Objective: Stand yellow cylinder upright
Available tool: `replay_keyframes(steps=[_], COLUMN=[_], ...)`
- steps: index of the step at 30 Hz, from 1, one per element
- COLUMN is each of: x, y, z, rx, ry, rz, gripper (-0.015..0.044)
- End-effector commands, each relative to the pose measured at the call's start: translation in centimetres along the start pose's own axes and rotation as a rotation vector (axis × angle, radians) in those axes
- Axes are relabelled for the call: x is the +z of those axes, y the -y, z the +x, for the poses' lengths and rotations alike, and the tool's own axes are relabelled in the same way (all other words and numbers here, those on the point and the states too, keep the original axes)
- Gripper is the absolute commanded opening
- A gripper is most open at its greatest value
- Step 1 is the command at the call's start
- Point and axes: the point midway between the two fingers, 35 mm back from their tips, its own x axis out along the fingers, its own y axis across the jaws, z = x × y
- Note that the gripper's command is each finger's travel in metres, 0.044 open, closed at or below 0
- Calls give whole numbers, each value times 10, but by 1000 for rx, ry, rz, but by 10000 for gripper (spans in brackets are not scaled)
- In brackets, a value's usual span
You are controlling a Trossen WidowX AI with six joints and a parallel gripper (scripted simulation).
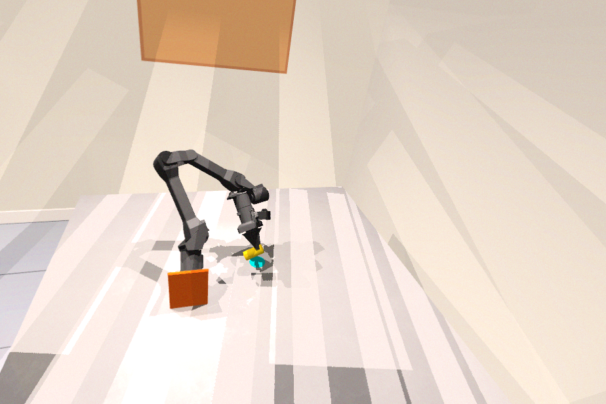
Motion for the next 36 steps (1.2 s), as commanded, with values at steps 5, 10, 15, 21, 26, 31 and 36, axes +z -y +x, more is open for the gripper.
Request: replay_keyframes(steps=[5,10,15,21,26,31,36], x=[0,0,1,2,2,3,4], y=[1,0,0,-1,-1,-2,-3], z=[1,0,0,-1,-2,-2,-3], rx=[-15,-20,-23,-25,-26,-25,-23], ry=[53,85,117,157,189,222,255], rz=[12,19,26,35,44,53,63], gripper=[105,105,105,105,105,105,105])
